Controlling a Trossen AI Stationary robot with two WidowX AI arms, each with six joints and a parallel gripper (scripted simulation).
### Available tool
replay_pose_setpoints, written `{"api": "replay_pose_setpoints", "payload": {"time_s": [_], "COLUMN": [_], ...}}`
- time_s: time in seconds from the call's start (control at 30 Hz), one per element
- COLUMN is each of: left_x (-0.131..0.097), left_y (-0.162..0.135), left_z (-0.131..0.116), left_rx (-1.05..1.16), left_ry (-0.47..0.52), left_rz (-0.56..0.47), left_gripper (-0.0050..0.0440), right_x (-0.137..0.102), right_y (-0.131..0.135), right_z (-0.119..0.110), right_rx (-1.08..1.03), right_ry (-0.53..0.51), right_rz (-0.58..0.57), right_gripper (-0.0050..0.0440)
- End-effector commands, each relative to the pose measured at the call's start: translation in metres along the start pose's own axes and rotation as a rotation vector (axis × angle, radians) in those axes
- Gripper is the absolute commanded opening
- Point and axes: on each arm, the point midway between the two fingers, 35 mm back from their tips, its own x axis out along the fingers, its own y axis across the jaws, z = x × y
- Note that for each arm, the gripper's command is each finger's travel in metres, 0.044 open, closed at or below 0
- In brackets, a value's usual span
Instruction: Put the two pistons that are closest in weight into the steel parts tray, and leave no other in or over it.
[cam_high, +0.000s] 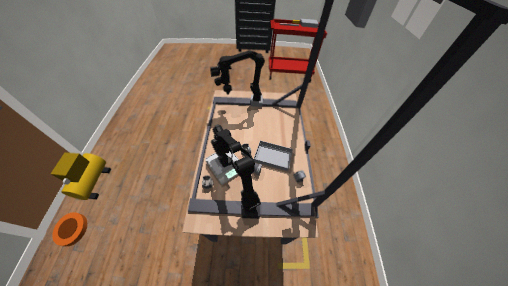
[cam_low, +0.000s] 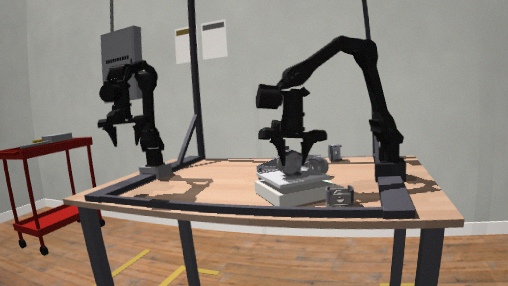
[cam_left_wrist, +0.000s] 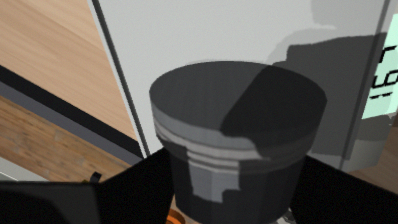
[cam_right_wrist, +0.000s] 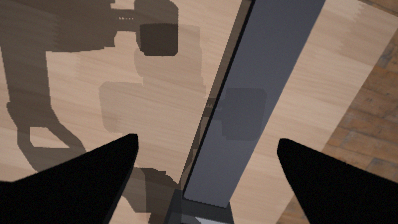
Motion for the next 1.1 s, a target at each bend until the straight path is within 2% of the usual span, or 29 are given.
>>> {"api": "replay_pose_setpoints", "payload": {"time_s": [0.0, 0.37, 0.4, 1.07], "left_x": [-0.0110, -0.0110, -0.0110, -0.0110], "left_y": [0.0073, 0.0073, 0.0073, 0.0073], "left_z": [-0.0022, -0.0022, -0.0022, -0.0022], "left_rx": [-0.006, -0.006, -0.006, -0.006], "left_ry": [-0.001, -0.001, -0.001, -0.001], "left_rz": [0.038, 0.038, 0.038, 0.038], "left_gripper": [0.0255, 0.0255, 0.0378, 0.0378], "right_x": [-0.0083, -0.0083, -0.0083, -0.0083], "right_y": [-0.0002, -0.0002, -0.0002, -0.0002], "right_z": [0.0049, 0.0049, 0.0049, 0.0049], "right_rx": [0.001, 0.001, 0.001, 0.001], "right_ry": [-0.032, -0.032, -0.032, -0.032], "right_rz": [0.002, 0.002, 0.002, 0.002], "right_gripper": [0.0400, 0.0400, 0.0400, 0.0400]}}
